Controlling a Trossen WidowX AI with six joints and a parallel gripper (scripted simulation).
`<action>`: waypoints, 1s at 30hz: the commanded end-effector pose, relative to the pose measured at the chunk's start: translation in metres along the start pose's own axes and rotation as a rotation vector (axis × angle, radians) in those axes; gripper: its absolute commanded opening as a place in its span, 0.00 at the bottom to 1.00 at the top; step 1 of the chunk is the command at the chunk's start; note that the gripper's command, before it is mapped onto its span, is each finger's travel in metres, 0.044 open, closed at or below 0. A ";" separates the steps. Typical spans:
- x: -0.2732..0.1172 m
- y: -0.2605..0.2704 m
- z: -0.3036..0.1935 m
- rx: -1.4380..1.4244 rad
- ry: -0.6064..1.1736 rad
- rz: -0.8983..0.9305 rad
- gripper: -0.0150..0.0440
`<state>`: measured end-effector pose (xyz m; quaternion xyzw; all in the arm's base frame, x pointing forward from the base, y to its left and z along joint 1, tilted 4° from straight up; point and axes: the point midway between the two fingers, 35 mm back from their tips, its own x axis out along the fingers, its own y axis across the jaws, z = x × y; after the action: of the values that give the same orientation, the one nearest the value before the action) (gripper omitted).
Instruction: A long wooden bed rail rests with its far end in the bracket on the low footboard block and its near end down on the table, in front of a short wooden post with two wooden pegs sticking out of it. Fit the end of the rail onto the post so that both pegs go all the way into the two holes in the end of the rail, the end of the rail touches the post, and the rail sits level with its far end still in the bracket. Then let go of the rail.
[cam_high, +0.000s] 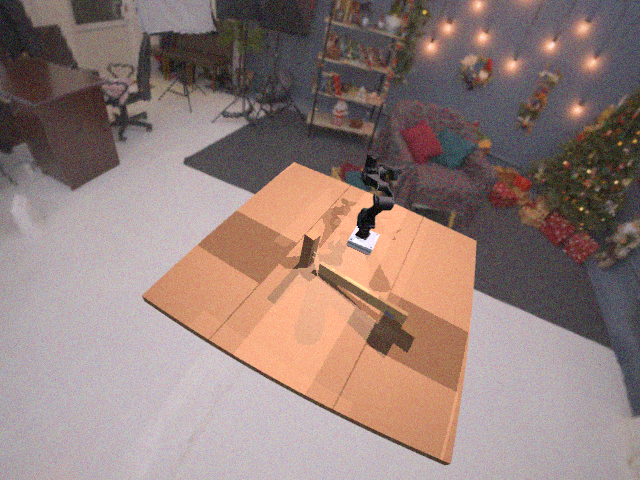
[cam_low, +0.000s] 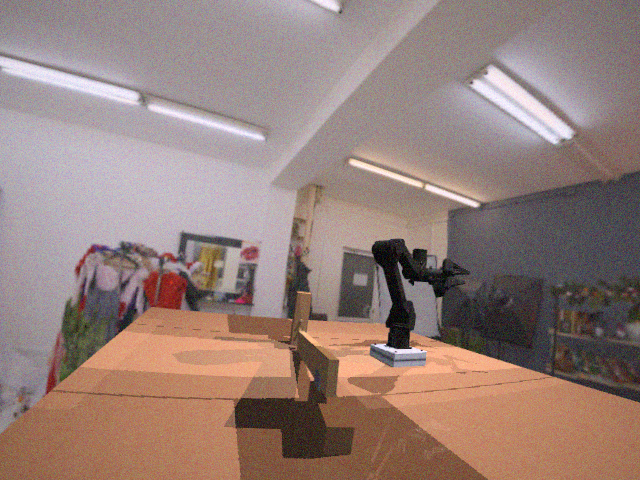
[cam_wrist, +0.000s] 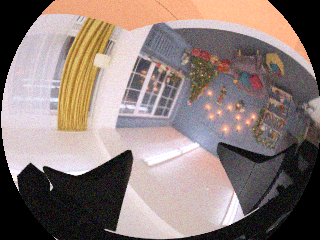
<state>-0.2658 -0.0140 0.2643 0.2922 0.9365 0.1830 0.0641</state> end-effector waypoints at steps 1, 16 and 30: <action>0.000 -0.001 0.000 -0.005 0.001 -0.004 0.98; -0.121 -0.123 -0.051 -0.812 0.434 -0.570 1.00; -0.339 -0.157 -0.050 -1.535 1.443 -0.815 1.00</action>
<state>-0.1231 -0.3208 0.2571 -0.2939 0.5167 0.7791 -0.1988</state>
